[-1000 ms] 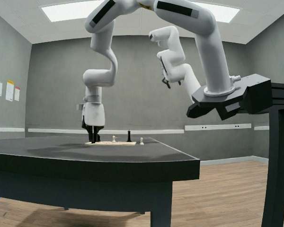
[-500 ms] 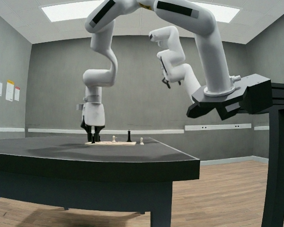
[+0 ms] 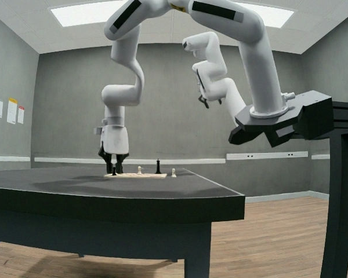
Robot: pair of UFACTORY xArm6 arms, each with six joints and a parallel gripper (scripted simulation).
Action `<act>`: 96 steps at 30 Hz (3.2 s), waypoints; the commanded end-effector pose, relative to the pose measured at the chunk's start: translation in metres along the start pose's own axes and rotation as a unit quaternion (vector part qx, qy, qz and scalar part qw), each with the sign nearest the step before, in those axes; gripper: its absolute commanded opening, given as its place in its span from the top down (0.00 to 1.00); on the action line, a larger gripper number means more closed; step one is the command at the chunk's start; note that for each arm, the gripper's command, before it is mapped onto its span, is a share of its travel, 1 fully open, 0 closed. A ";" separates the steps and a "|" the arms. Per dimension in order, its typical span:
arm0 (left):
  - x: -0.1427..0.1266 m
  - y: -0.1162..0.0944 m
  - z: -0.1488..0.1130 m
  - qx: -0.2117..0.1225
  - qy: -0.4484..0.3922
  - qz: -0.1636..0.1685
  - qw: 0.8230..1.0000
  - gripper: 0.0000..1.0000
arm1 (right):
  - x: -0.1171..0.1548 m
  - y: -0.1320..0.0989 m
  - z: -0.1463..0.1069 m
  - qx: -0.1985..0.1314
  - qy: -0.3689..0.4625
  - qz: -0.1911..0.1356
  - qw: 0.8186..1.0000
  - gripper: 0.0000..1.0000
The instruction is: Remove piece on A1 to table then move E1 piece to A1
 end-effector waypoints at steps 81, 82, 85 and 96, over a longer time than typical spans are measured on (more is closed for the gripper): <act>0.000 -0.169 0.001 0.002 0.000 0.000 1.000 0.00 | 0.000 -0.002 0.001 0.002 0.000 0.000 1.000 0.00; 0.000 -0.169 0.001 0.002 0.000 0.000 1.000 0.00 | 0.000 -0.002 0.001 0.002 0.000 0.000 1.000 0.00; 0.000 -0.169 0.001 0.002 0.000 0.000 1.000 0.00 | 0.000 -0.002 0.001 0.002 0.000 0.000 1.000 0.00; 0.000 -0.169 0.001 0.002 0.000 0.000 1.000 0.00 | 0.000 -0.002 0.001 0.002 0.000 0.000 1.000 0.00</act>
Point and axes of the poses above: on each arm, the point where the finger pads meet when closed, its own y axis out along the fingers, its own x axis across the jaws, z = x × y, the point moved 4 cm from there along -y, back along the fingers, and after that the axes turned 1 degree about -y, right-handed, at the moved point
